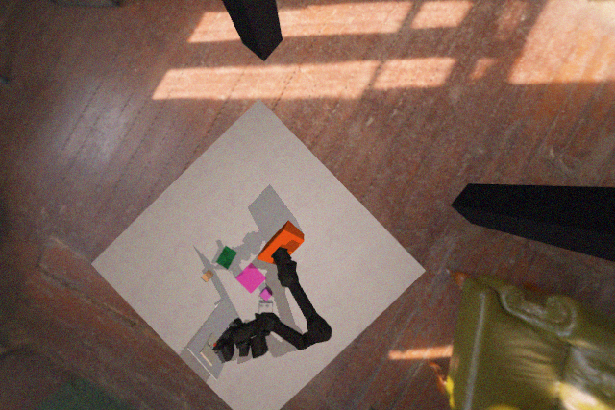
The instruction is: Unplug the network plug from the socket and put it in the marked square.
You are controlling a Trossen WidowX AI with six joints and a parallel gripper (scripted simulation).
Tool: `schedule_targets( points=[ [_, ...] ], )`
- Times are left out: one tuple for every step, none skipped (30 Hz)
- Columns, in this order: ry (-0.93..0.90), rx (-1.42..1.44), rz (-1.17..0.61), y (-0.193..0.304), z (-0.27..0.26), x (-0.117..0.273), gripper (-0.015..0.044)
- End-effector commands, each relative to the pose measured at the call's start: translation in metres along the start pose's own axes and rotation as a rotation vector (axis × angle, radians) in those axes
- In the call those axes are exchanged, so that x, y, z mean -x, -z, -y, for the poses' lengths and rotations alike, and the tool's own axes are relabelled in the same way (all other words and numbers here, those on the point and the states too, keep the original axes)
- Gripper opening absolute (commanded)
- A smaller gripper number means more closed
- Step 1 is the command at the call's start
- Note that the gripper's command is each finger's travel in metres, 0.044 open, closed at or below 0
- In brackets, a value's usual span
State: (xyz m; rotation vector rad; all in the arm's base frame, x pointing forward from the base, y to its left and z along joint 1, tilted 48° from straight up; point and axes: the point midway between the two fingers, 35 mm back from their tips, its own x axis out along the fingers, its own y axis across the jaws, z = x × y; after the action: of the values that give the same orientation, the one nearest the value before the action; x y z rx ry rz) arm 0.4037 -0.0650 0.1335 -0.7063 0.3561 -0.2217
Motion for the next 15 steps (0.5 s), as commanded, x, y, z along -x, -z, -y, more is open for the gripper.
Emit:
schedule_targets(
  points=[
    [-0.007, 0.005, -0.001, 0.0001, -0.0027, -0.0066, 0.0156],
    [-0.007, 0.005, -0.001, -0.0001, -0.0028, -0.0078, 0.0156],
    [-0.007, 0.005, -0.001, -0.0002, -0.0028, -0.0085, 0.0156],
    [-0.007, 0.005, -0.001, -0.0002, -0.0028, -0.0087, 0.0156],
    [-0.007, 0.005, -0.001, -0.0002, -0.0028, -0.0087, 0.013],
    [-0.007, 0.005, -0.001, -0.0002, -0.0028, -0.0087, 0.0104],
    [-0.007, 0.005, -0.001, -0.0002, -0.0028, -0.0087, 0.0077],
    [-0.007, 0.005, -0.001, -0.0002, -0.0028, -0.0087, 0.0071],
    [-0.007, 0.005, -0.001, -0.0002, -0.0028, -0.0087, 0.0064],
    [-0.007, 0.005, -0.001, -0.0002, -0.0028, -0.0087, 0.0057],
    [-0.007, 0.005, -0.001, -0.0002, -0.0028, -0.0087, 0.0051],
    [-0.007, 0.005, -0.001, -0.0002, -0.0028, -0.0087, 0.0044],
    [-0.007, 0.005, -0.001, -0.0002, -0.0028, -0.0087, 0.0037],
    [-0.007, 0.005, -0.001, -0.0002, -0.0028, -0.0087, 0.0031],
    [-0.007, 0.005, -0.001, -0.0002, -0.0028, -0.0087, 0.0024]
  ],
)
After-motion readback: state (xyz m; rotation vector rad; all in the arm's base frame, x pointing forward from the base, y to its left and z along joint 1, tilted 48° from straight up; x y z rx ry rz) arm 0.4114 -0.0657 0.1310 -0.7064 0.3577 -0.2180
